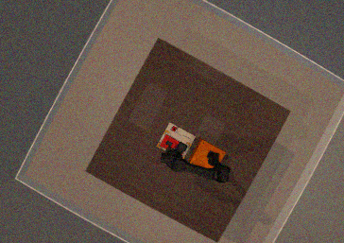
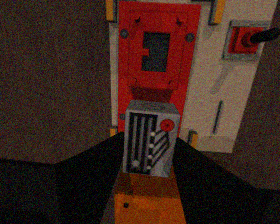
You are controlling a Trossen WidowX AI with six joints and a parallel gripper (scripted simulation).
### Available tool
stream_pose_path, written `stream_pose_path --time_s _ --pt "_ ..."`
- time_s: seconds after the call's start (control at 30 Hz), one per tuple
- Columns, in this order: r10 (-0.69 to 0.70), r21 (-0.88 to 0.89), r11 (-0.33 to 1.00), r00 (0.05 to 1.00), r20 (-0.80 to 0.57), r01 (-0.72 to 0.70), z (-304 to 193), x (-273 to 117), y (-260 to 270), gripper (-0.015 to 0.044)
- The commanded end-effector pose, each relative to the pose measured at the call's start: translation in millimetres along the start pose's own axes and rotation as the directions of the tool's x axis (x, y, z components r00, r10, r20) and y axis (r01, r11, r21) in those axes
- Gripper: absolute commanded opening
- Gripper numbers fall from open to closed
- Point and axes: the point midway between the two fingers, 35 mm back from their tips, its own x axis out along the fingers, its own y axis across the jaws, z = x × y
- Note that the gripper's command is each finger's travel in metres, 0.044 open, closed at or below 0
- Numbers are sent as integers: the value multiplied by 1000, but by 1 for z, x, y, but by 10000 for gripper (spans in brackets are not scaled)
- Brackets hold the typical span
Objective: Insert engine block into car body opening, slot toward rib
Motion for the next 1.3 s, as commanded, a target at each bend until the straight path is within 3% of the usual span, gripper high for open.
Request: stream_pose_path --time_s 0.0,1.03,1.23,1.27 --pt "-2 -4 1000 1000 4 2 11 9 1 0" --pt "-2 -21 1000 1000 9 2 66 87 0 0" --pt "-2 -24 1000 1000 9 3 67 86 0 157" --pt "-2 -25 1000 1000 9 3 67 87 0 159"
